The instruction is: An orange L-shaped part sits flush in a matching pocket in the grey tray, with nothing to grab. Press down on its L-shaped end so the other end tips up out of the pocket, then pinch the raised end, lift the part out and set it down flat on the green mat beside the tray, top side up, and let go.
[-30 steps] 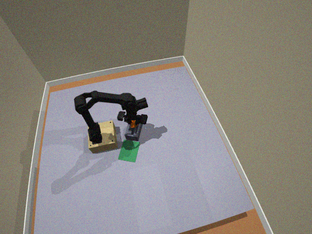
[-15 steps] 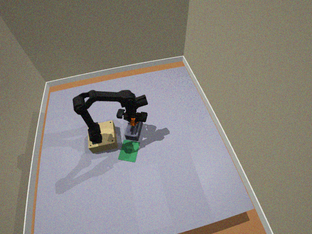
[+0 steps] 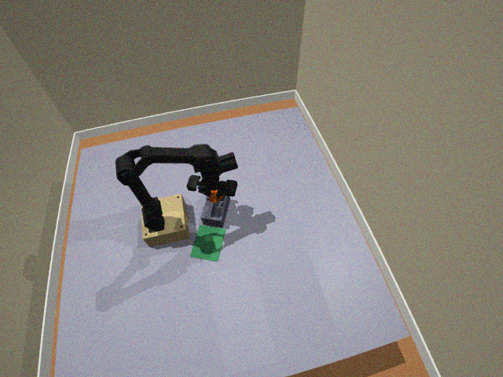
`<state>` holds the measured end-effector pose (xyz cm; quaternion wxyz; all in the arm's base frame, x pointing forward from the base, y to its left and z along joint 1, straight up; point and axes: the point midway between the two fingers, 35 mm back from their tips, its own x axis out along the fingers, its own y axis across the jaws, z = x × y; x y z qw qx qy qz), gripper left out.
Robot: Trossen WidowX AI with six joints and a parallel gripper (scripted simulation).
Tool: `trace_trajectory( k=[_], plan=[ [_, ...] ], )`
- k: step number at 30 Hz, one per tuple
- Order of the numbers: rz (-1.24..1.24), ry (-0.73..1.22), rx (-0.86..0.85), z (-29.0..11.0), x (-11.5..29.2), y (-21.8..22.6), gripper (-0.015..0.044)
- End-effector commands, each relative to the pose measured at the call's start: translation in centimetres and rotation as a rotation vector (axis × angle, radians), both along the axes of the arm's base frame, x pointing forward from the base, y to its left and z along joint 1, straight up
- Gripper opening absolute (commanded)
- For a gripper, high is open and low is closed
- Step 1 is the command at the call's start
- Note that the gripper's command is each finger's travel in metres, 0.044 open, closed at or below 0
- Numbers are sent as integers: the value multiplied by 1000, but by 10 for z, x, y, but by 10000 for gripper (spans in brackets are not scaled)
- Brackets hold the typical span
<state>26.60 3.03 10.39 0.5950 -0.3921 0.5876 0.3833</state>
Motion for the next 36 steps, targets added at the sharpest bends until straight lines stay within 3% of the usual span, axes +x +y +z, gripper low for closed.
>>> trace_trajectory(
  k=[1,36],
  plan=[
    [0,0,3,0,-6,-10,0],
    [0,5,-8,-1,-73,-134,0]
  ],
)
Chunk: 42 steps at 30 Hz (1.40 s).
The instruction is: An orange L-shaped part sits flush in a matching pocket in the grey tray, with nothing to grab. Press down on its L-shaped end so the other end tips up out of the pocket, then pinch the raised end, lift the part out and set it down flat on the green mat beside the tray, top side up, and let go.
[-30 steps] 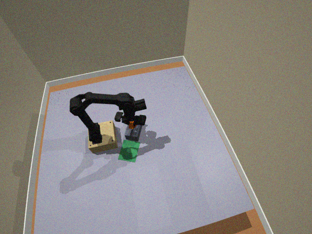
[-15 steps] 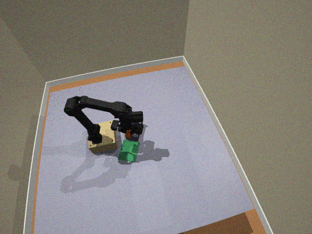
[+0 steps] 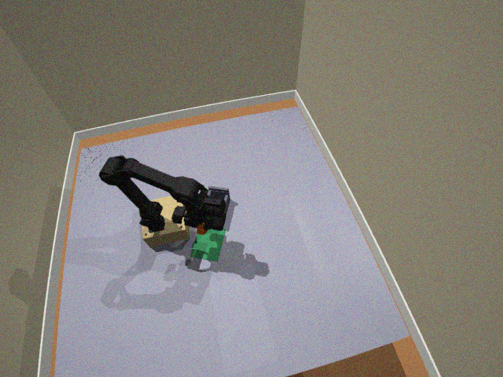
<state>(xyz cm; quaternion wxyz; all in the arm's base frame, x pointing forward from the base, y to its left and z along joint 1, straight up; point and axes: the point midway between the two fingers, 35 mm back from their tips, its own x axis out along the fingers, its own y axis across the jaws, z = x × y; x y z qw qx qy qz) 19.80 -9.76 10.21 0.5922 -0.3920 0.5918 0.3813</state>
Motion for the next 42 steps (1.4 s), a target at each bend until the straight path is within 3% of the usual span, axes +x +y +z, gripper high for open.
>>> trace_trajectory(
  k=[1,42],
  plan=[
    [4,-1,0,1,-7,-9,0],
    [4,-1,0,-56,-9,-13,0]
  ],
)
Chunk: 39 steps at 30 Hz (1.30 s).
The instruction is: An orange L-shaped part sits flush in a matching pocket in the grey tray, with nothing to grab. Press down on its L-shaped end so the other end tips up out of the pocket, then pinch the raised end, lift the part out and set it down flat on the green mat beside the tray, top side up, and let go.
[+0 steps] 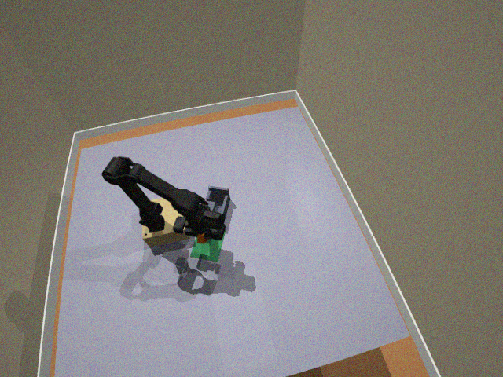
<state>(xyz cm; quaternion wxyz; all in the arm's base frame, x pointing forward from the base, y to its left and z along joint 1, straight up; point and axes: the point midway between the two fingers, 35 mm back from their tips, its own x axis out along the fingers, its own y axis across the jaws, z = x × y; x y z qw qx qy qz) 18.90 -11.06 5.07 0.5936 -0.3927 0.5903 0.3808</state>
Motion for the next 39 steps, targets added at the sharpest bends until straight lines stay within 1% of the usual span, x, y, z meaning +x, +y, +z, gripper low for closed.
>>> trace_trajectory(
  k=[1,15,25,35,37,39],
  plan=[
    [3,3,-1,-7,0,0,0],
    [3,4,-1,-29,-1,0,0],
    [0,4,2,-30,-1,0,0],
    [0,4,2,-27,0,0,263],
    [1,3,1,-16,1,-1,315],
    [1,3,1,4,3,-2,368]
  ],
)
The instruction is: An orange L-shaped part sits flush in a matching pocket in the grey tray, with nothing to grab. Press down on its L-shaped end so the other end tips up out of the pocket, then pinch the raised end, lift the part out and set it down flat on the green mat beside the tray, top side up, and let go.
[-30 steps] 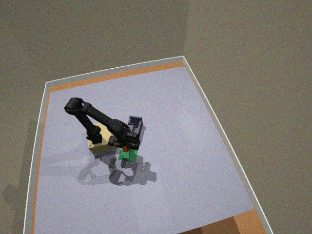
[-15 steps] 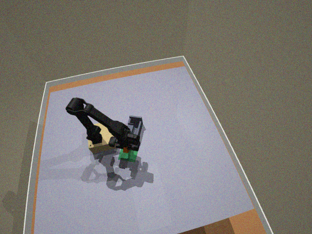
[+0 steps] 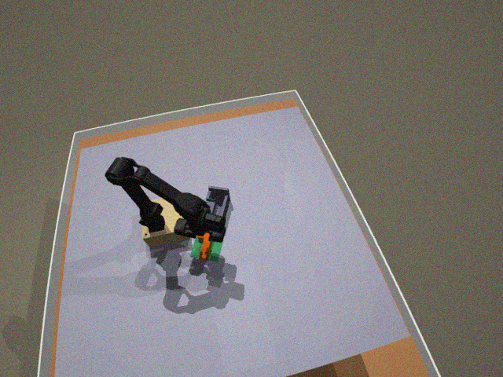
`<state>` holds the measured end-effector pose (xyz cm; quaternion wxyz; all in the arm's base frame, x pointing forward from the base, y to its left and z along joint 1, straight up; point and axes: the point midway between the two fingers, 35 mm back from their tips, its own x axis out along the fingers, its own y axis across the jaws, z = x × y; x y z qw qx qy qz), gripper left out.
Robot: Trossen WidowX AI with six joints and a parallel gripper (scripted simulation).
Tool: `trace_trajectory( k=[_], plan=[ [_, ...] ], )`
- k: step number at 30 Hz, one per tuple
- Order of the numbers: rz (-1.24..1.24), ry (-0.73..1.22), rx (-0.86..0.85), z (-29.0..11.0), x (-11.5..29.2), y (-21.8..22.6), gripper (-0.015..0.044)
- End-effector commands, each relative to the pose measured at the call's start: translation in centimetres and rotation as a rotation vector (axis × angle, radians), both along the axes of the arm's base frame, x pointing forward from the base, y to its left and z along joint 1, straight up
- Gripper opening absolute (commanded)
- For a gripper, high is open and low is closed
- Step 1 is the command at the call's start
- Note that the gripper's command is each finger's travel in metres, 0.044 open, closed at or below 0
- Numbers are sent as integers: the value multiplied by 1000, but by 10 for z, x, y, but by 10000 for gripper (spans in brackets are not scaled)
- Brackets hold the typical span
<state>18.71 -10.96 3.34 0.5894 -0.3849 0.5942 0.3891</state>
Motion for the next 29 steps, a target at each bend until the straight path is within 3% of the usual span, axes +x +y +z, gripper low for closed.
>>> trace_trajectory(
  k=[1,6,29],
  plan=[
    [1,-19,-13,32,5,-3,394],
    [2,-19,-14,78,1,0,400],
    [2,-33,-19,74,4,-2,400]
  ],
)
